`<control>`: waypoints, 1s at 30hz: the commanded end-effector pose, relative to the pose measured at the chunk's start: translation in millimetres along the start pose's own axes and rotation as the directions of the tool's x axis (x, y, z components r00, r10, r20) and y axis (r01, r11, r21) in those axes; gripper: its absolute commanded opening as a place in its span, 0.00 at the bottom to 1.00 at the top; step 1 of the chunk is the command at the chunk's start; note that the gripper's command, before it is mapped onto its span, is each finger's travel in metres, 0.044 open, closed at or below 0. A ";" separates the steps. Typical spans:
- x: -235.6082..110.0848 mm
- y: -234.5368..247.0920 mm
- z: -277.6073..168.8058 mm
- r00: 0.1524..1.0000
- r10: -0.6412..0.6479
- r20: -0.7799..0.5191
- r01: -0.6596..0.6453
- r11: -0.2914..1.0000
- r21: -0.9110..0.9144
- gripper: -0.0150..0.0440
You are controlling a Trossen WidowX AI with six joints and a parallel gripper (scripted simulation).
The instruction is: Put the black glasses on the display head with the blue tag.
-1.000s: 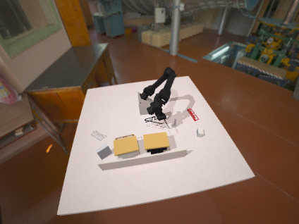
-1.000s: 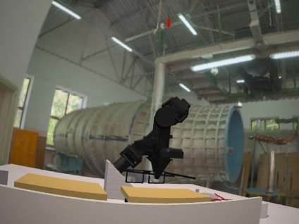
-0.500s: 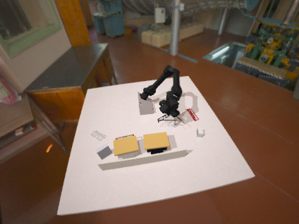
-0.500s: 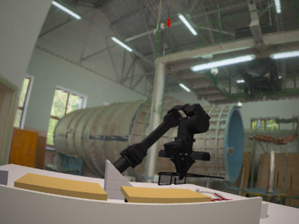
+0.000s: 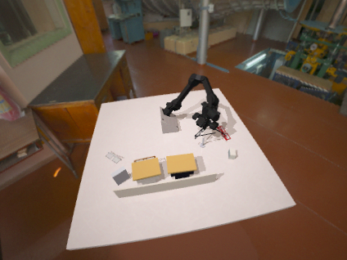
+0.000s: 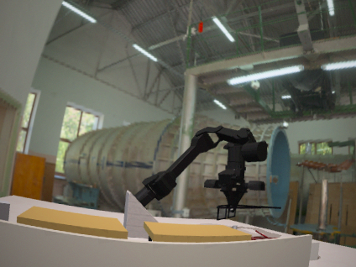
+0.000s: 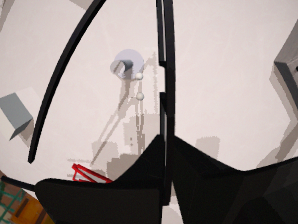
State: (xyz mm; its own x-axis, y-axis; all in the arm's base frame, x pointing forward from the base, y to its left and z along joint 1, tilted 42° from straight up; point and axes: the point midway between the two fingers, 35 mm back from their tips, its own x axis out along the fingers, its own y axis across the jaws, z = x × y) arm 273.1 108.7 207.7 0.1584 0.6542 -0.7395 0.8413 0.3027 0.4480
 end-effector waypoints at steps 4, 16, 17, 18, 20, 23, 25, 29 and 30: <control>4.2 0.9 -4.2 1.000 0.000 0.003 0.000 1.000 -0.007 0.25; 57.9 0.7 -4.8 1.000 0.002 0.001 -0.002 1.000 -0.007 0.25; 58.7 0.7 -4.9 1.000 0.002 0.001 -0.002 1.000 -0.007 0.25; 58.7 0.7 -4.9 1.000 0.002 0.001 -0.002 1.000 -0.007 0.25; 58.7 0.7 -4.9 1.000 0.002 0.001 -0.002 1.000 -0.007 0.25; 58.7 0.7 -4.9 1.000 0.002 0.001 -0.002 1.000 -0.007 0.25; 58.7 0.5 -5.0 1.000 0.002 0.001 -0.002 1.000 -0.007 0.25; 58.7 -2.0 -6.9 1.000 0.002 0.001 -0.002 1.000 -0.007 0.25; 58.7 -3.0 -7.5 1.000 0.002 0.001 -0.002 1.000 -0.007 0.25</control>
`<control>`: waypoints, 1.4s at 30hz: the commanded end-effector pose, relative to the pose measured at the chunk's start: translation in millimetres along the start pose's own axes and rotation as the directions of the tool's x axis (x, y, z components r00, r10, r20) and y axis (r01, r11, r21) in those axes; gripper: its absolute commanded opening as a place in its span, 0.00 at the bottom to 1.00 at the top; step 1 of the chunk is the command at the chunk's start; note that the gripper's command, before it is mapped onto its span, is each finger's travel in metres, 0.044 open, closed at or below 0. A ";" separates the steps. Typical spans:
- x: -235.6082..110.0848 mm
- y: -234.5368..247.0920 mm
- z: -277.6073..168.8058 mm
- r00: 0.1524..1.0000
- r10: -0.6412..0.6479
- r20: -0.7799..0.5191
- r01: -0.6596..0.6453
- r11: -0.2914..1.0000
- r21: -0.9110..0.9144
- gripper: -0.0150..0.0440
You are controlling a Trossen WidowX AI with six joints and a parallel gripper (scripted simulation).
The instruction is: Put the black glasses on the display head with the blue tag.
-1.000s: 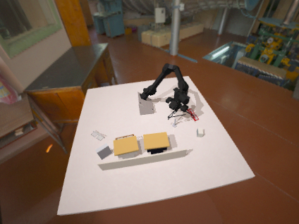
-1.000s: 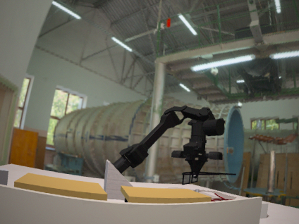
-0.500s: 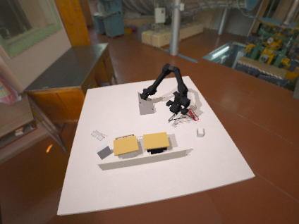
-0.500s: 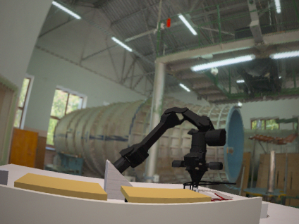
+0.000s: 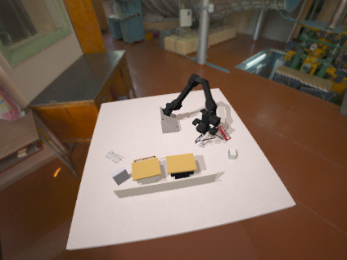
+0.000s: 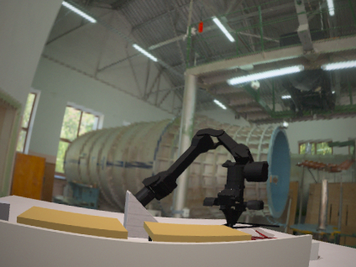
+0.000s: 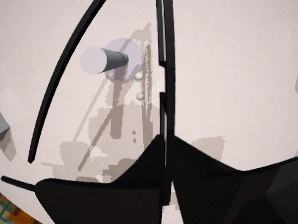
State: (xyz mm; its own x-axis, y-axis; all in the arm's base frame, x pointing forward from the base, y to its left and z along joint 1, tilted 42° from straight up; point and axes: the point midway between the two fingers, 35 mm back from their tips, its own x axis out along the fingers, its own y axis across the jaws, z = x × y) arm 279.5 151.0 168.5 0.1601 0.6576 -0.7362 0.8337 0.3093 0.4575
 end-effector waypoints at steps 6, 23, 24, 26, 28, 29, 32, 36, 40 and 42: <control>1.0 -7.6 -4.3 1.000 -0.002 0.004 0.002 1.000 0.006 0.25; 1.0 -14.8 -9.9 1.000 -0.002 0.004 0.002 1.000 0.007 0.25; 1.0 -15.3 -10.3 1.000 -0.002 0.004 0.002 1.000 0.007 0.25; 1.0 -16.2 -11.1 1.000 -0.002 0.004 0.002 1.000 0.007 0.25; 1.0 -17.1 -11.9 1.000 -0.002 0.004 0.002 1.000 0.007 0.25; 1.0 -17.5 -12.3 1.000 -0.003 0.004 0.002 1.000 0.007 0.25; 1.0 -18.8 -13.5 1.000 -0.003 0.003 0.003 1.000 0.007 0.25; 1.0 -20.5 -15.3 1.000 -0.003 0.003 0.003 1.000 0.007 0.25; 1.0 -22.2 -17.1 1.000 -0.003 0.003 0.003 1.000 0.007 0.25; 1.0 -23.0 -18.1 1.000 -0.003 0.003 0.003 1.000 0.007 0.25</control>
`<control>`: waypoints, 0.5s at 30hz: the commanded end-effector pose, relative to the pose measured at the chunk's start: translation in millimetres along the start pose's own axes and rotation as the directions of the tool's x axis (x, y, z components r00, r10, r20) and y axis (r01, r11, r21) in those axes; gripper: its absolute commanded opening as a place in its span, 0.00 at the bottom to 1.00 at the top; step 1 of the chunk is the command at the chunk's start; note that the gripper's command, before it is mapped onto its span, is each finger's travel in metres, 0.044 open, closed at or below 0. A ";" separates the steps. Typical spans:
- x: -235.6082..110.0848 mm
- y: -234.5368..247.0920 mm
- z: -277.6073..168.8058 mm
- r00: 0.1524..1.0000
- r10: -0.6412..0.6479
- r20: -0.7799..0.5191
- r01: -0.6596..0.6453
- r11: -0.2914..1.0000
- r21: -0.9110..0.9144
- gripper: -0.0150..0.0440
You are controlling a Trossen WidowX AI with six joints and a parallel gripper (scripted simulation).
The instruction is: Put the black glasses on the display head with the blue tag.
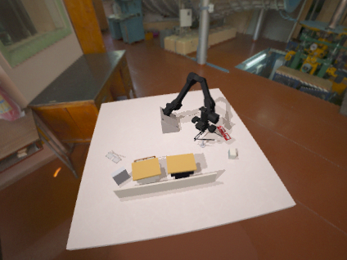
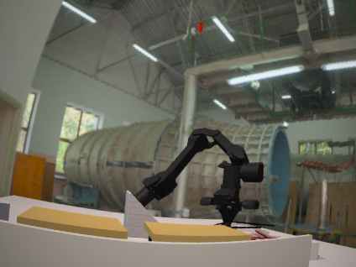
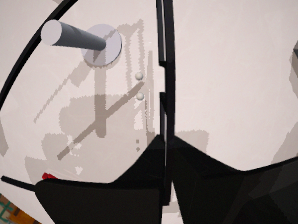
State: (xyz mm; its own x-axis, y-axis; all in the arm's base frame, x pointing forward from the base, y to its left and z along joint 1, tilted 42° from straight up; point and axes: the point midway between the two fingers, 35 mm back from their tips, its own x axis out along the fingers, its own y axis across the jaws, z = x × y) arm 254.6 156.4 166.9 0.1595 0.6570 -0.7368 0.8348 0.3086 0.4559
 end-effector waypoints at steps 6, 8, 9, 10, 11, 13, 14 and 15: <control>0.3 -5.7 -5.1 1.000 -0.002 0.003 0.002 1.000 0.005 0.25; 0.3 -6.5 -6.2 1.000 -0.002 0.003 0.002 1.000 0.005 0.25; 0.3 -6.8 -6.7 1.000 -0.002 0.003 0.002 1.000 0.005 0.25; 0.3 -7.2 -7.3 1.000 -0.002 0.003 0.002 1.000 0.005 0.25; 0.3 -7.6 -7.8 1.000 -0.002 0.003 0.002 1.000 0.005 0.25; 0.3 -8.3 -9.0 1.000 -0.002 0.003 0.002 1.000 0.005 0.25; 0.3 -8.7 -9.5 1.000 -0.002 0.003 0.002 1.000 0.005 0.25; 0.3 -9.0 -10.1 1.000 -0.002 0.003 0.002 1.000 0.005 0.25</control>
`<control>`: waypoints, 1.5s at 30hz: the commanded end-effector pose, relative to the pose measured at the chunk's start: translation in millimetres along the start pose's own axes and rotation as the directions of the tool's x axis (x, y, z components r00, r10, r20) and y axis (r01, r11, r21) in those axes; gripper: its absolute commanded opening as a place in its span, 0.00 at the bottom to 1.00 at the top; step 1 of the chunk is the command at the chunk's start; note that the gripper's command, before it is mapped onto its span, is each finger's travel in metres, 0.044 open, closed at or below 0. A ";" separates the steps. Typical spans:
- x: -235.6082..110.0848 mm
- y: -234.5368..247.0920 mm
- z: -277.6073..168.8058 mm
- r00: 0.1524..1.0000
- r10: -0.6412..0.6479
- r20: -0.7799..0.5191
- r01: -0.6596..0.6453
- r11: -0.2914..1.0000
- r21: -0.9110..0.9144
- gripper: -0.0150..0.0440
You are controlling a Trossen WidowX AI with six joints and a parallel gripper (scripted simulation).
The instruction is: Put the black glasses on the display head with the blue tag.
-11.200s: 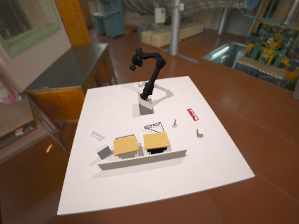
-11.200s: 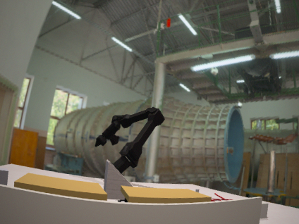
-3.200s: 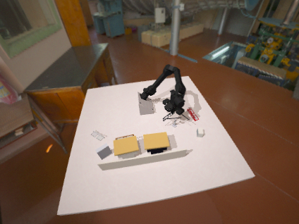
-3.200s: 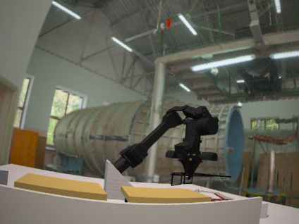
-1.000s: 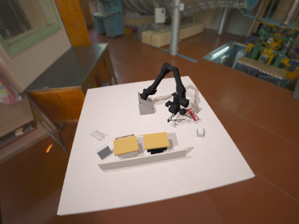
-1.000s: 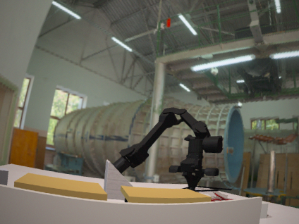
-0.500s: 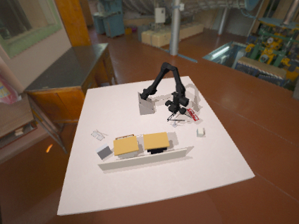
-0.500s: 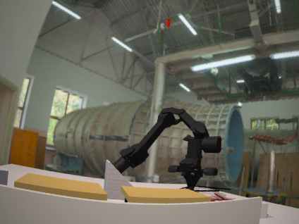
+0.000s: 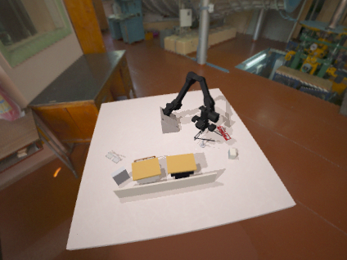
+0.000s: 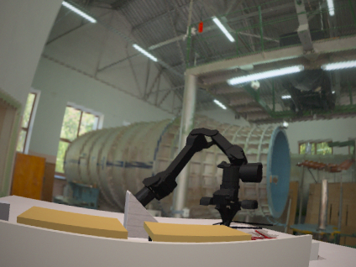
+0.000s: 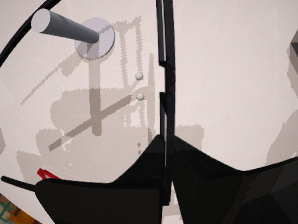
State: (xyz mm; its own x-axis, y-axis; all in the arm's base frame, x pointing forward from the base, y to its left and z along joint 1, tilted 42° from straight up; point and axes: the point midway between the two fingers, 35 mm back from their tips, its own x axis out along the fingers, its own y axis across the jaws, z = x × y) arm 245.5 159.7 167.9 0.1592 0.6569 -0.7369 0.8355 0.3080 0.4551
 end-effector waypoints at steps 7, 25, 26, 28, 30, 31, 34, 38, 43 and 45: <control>0.3 -5.3 -6.8 1.000 -0.001 0.002 0.001 1.000 0.004 0.25; 0.3 -9.9 -18.7 1.000 -0.001 0.002 0.001 1.000 0.004 0.25; 0.3 -10.1 -19.4 1.000 -0.001 0.002 0.001 1.000 0.004 0.25; 0.3 -10.4 -20.7 1.000 -0.001 0.002 0.001 1.000 0.004 0.25; 0.2 -10.7 -21.9 1.000 -0.001 0.002 0.001 1.000 0.004 0.25; 0.2 -10.9 -22.5 1.000 -0.001 0.001 0.001 1.000 0.004 0.25; 0.2 -11.3 -24.4 1.000 -0.001 0.001 0.001 1.000 0.004 0.25; 0.2 -11.9 -26.8 1.000 -0.001 0.001 0.001 1.000 0.005 0.25; 0.1 -12.4 -30.0 1.000 -0.001 0.001 0.001 1.000 0.005 0.25; 0.1 -12.5 -30.4 1.000 -0.001 0.001 0.001 1.000 0.005 0.25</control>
State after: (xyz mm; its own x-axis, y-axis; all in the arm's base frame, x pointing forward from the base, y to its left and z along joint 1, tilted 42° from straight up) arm 220.7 175.6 176.0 0.1556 0.6568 -0.7379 0.8378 0.3081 0.4508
